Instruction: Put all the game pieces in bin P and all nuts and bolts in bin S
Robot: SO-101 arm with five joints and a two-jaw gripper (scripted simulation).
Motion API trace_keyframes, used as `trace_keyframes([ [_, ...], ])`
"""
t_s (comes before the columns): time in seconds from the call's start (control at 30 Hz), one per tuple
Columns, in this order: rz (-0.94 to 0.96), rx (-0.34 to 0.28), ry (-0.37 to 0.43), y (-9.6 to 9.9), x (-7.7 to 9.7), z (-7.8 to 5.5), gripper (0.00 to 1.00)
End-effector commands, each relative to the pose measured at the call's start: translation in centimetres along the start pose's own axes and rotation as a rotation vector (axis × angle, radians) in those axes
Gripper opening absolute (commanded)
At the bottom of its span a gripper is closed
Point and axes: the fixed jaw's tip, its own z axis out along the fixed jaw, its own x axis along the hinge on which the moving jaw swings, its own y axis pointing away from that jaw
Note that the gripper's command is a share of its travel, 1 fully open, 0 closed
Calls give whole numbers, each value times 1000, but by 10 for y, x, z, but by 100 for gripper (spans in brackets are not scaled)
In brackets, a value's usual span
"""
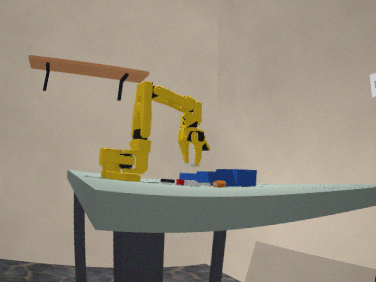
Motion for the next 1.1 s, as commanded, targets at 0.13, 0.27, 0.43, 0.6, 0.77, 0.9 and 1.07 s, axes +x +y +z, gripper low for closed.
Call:
trace_keyframes([
  [0.13, 28, 16, -47, -4, -10, -9, 0],
  [0.27, 28, 16, -47, -4, -10, -9, 0],
  [0.43, 35, 18, -50, -4, -11, -10, 0],
  [0.6, 58, 21, -63, -6, -17, -13, 0],
  [0.77, 86, 26, -79, -9, -24, -16, 0],
  [0.9, 107, 29, -90, -10, -29, -18, 0],
  [1.07, 134, 32, -106, -13, -35, -21, 0],
])
